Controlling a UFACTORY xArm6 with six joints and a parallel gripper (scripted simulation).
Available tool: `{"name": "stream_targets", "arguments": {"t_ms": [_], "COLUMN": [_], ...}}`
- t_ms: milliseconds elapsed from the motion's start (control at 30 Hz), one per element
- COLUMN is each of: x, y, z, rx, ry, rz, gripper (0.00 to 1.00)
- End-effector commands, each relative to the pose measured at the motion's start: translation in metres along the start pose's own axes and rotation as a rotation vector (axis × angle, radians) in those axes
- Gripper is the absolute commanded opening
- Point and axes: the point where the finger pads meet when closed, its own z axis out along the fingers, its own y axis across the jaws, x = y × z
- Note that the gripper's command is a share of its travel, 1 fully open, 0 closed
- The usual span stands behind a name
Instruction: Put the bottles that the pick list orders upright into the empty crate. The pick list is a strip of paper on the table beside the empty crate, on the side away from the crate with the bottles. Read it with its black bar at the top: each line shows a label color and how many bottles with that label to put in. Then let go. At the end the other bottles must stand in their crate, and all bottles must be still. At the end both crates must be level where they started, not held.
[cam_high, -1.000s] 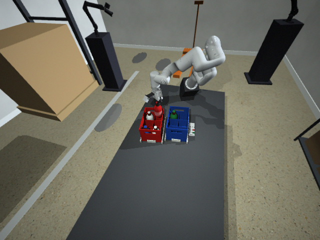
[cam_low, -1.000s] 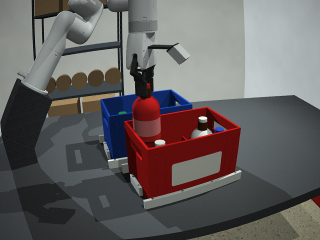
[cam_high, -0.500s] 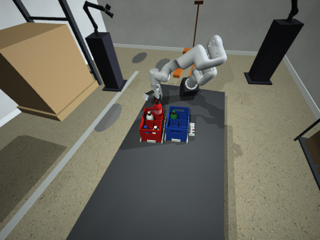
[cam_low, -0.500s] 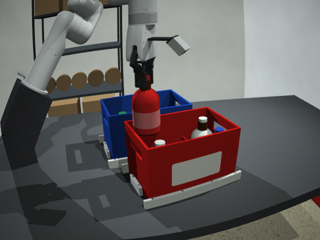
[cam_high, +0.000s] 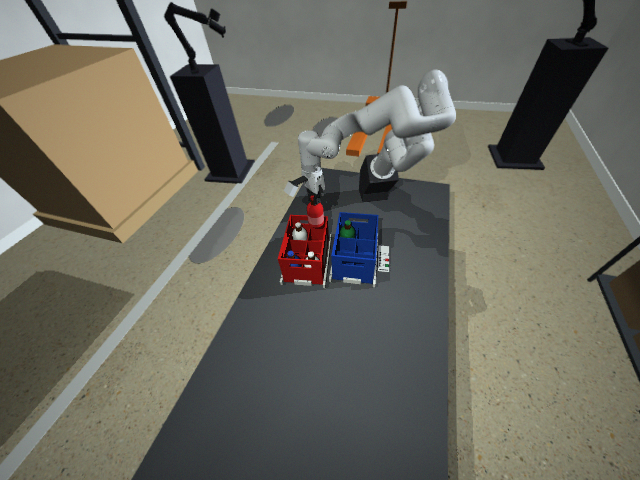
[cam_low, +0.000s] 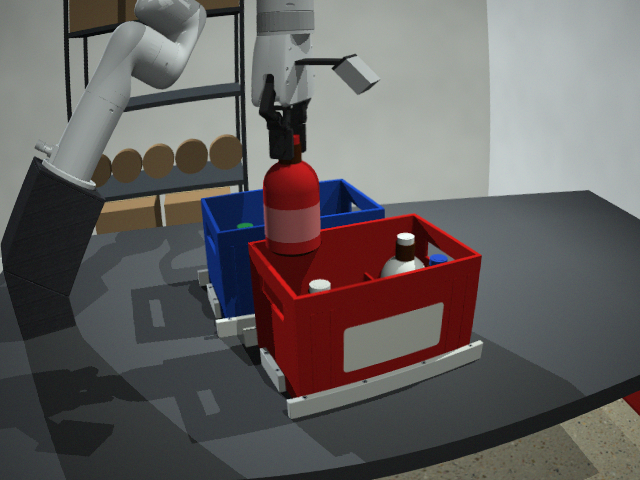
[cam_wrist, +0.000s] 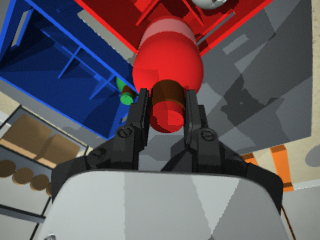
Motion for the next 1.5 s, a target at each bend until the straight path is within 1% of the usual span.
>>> {"name": "stream_targets", "arguments": {"t_ms": [0,67,400,1467], "x": [0.001,0.001,0.001,-0.021], "y": [0.0,0.0,0.0,-0.051], "z": [-0.008,-0.012,-0.012,-0.012], "rx": [-0.001,-0.001,-0.001,-0.001], "ry": [0.003,0.003,0.003,0.003], "rz": [-0.001,-0.001,-0.001,-0.001], "gripper": [0.0,0.0,0.0,0.0]}}
